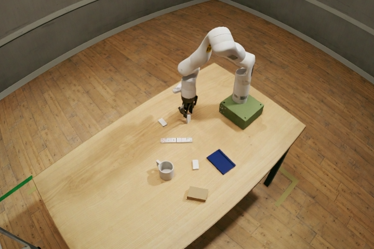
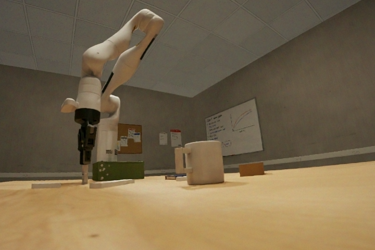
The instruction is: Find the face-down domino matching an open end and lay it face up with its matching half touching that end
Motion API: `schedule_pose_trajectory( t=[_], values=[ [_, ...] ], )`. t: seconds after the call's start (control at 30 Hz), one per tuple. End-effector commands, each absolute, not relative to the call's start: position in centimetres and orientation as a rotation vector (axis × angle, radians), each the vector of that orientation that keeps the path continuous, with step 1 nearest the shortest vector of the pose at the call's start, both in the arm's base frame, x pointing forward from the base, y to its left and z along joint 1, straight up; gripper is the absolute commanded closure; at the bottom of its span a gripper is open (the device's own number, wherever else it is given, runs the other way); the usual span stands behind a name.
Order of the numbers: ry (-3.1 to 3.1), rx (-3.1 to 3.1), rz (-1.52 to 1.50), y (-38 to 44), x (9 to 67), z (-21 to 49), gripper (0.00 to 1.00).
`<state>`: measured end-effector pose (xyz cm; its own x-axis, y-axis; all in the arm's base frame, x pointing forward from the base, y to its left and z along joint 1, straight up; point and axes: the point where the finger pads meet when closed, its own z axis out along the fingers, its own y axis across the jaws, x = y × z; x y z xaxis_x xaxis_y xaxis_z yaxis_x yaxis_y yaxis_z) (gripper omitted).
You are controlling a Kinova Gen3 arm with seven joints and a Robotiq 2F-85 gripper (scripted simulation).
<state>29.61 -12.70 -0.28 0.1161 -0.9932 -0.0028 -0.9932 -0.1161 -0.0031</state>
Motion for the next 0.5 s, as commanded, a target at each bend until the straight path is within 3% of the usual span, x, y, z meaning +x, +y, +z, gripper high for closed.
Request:
schedule_pose_trajectory(
  t=[0.0, 0.47],
  values=[
    [2.085, -2.343, -0.002, -12.7, 29.65, -0.54, 0.51],
    [2.085, -2.343, -0.002, -12.7, 29.66, -0.91, 0.51]
  ],
)
